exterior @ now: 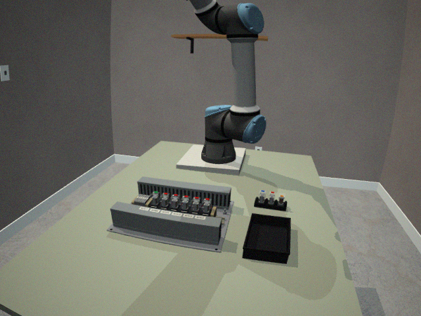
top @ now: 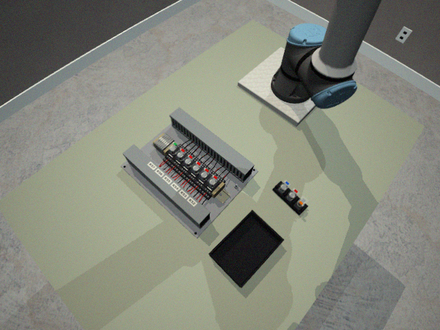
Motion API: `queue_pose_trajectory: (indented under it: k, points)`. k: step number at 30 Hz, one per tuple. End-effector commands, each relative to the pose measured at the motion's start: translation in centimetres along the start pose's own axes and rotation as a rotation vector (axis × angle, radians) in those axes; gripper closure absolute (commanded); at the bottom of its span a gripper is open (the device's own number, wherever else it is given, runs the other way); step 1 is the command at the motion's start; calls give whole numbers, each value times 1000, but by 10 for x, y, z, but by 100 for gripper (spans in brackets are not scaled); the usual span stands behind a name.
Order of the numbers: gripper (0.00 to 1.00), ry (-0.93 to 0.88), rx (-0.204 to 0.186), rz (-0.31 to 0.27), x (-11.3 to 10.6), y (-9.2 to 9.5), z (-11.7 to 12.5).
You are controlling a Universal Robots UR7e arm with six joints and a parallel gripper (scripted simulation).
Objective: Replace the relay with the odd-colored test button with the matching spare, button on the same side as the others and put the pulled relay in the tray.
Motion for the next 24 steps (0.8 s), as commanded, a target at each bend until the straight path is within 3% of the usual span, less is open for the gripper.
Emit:
queue_pose_trajectory:
  k: [1, 4, 9, 21, 24]
  points:
    - [0, 6, 9, -15, 0, 0, 0]
    - [0, 6, 9, -15, 0, 0, 0]
    - [0, 104, 70, -208, 2, 0, 0]
    - [0, 104, 70, -208, 2, 0, 0]
    - [0, 122, 80, -242, 2, 0, 0]
Point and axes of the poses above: the point where the finger pads meet when closed, its own y axis back along the fingers, its own z axis across the jaws, x = y × z, the point moved 1 cm from there along y, back along the fingers, and after that the axes turned 3 degrees about -y, right-handed, at the moved point
